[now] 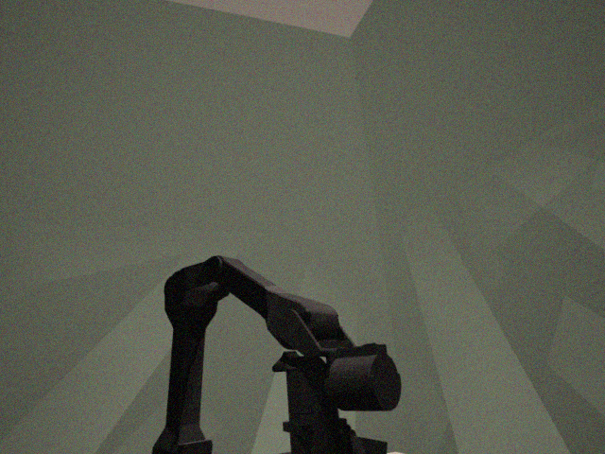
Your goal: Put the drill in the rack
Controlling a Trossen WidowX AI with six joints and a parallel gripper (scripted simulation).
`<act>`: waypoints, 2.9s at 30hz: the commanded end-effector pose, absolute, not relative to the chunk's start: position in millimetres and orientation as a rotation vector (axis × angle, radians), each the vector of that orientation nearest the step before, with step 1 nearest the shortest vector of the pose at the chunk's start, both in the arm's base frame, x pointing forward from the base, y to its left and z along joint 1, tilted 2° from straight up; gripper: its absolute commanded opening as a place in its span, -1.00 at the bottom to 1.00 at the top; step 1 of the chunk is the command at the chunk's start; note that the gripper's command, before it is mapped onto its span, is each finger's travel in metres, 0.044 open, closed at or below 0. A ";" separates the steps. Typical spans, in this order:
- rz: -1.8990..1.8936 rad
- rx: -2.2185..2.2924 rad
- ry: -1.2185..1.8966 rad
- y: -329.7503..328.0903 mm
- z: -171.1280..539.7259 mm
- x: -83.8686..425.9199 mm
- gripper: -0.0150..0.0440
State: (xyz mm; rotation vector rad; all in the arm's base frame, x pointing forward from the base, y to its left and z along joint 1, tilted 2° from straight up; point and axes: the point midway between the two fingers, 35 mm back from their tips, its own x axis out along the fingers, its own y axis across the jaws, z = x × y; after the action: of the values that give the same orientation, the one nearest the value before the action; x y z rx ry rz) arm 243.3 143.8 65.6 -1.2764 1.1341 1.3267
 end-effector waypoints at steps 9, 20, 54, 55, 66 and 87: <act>1.329 -1.277 1.126 144.8 70.9 244.1 -0.49; 1.329 -1.277 1.126 145.1 73.9 244.4 -0.49; 1.330 -1.277 1.126 147.3 78.4 235.9 -0.49; 1.330 -1.277 1.126 147.4 78.1 234.4 -0.49; 1.331 -1.276 1.127 148.5 74.4 217.2 -0.49; 1.333 -1.274 1.128 151.2 71.4 185.4 -0.49</act>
State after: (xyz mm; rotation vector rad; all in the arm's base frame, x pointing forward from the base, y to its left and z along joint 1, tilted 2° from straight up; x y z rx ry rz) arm 191.3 150.3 70.6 -1.2815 1.1343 1.3340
